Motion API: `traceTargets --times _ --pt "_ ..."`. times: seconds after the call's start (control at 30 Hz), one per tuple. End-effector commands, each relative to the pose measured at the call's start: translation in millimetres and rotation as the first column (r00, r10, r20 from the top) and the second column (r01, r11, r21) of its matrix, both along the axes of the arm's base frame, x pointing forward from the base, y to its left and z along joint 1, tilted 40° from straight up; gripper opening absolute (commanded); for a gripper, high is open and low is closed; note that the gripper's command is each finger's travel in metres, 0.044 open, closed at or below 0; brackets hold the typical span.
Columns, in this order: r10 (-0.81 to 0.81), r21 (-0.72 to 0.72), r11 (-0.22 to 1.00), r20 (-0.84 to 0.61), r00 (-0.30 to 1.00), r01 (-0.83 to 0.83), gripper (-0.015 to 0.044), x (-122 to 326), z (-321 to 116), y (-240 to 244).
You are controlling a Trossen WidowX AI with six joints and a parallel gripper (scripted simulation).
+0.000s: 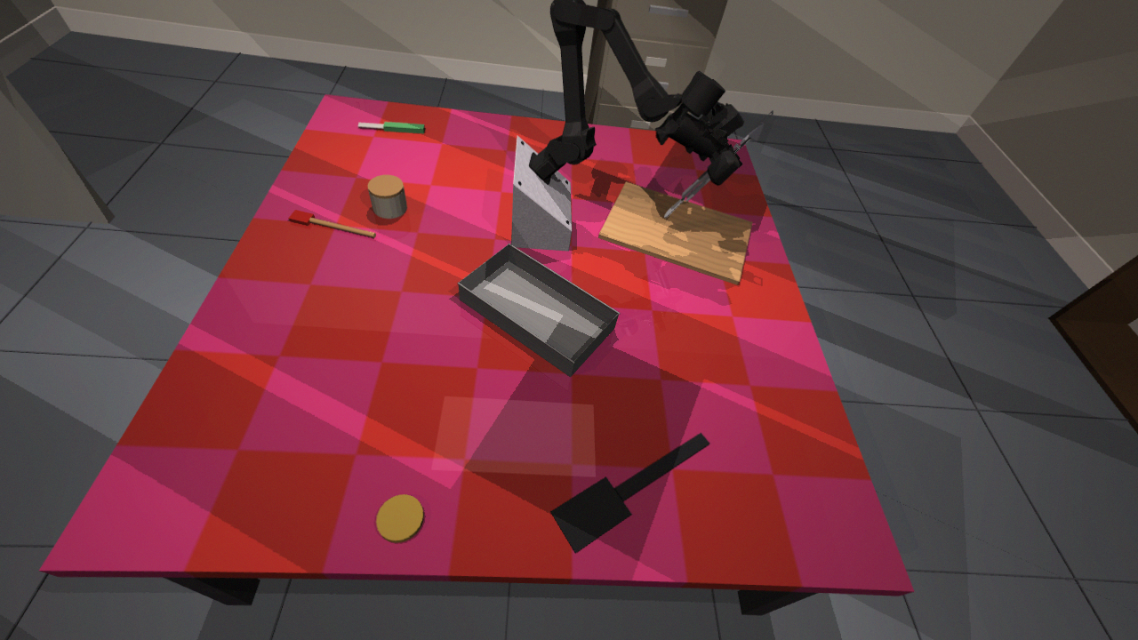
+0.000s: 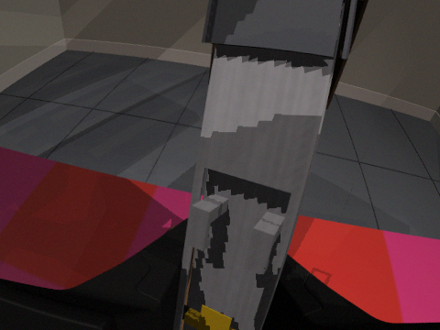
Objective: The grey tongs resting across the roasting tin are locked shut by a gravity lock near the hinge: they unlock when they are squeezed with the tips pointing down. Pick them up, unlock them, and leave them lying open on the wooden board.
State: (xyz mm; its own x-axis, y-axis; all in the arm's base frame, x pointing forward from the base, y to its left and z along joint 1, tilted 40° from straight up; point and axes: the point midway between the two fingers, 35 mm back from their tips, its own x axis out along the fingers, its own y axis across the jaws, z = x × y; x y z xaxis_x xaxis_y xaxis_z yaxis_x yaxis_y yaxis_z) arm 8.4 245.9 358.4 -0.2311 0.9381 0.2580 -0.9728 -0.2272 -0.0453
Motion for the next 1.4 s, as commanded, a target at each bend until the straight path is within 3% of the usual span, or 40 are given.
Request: traceTargets --times 0.0,1.37 --pt "0.019 0.081 0.997 0.024 1.0 -0.021 -0.015 -4.5 -0.2 -14.9" --pt "0.028 0.118 0.992 0.04 0.999 -0.032 -0.015 -7.0 -2.5 -22.4"
